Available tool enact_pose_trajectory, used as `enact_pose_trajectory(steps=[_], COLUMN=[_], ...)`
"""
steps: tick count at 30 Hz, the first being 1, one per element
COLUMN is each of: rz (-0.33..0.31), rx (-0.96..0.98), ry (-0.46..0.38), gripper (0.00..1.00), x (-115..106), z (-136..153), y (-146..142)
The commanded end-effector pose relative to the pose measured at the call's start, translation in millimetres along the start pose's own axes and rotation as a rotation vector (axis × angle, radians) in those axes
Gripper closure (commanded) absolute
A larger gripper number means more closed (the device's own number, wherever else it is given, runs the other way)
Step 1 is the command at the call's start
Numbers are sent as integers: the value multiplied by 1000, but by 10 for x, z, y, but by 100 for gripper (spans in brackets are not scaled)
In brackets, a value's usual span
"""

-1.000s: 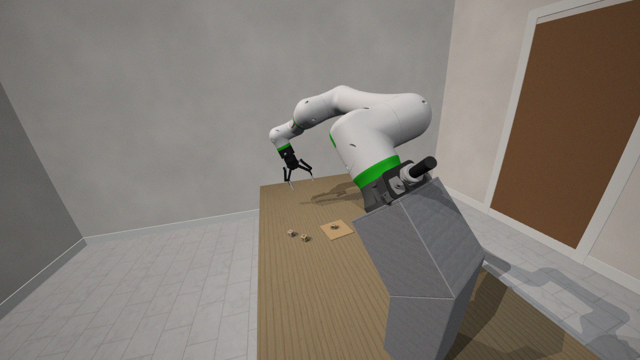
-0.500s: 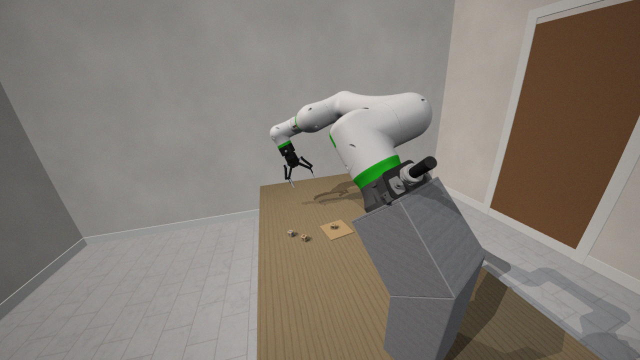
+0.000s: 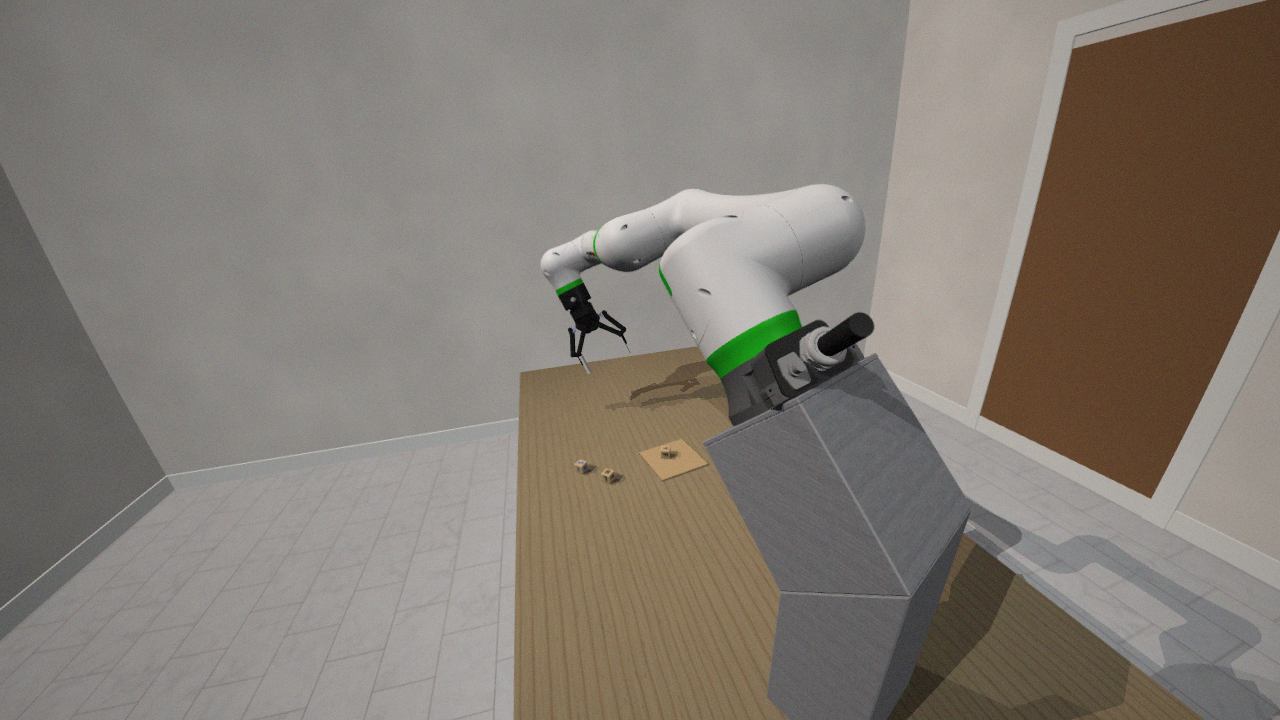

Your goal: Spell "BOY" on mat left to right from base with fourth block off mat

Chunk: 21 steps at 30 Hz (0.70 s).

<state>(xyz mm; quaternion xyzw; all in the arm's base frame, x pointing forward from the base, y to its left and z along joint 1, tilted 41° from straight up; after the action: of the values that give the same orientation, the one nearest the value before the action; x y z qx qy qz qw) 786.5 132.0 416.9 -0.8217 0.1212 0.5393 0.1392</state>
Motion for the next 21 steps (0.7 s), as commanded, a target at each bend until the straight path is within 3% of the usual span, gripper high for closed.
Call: enact_pose_trajectory(steps=[1, 21], rz=[0, 8], rx=[0, -18], ry=[-1, -22], gripper=[0, 0], x=[-3, -54], z=[-4, 14], y=[-1, 74])
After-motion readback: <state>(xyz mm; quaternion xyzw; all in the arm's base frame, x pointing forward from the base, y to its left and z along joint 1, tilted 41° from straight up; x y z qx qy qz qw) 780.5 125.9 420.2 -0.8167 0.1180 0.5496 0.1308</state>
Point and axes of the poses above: the point where the finger pads meet when closed, its own x axis out along the fingers, its own y axis across the jaws, z = x × y, the point moved 7 cm from there along -x, back along the fingers, and after that the axes turned 8 degrees about x, right-handed, at the moved point
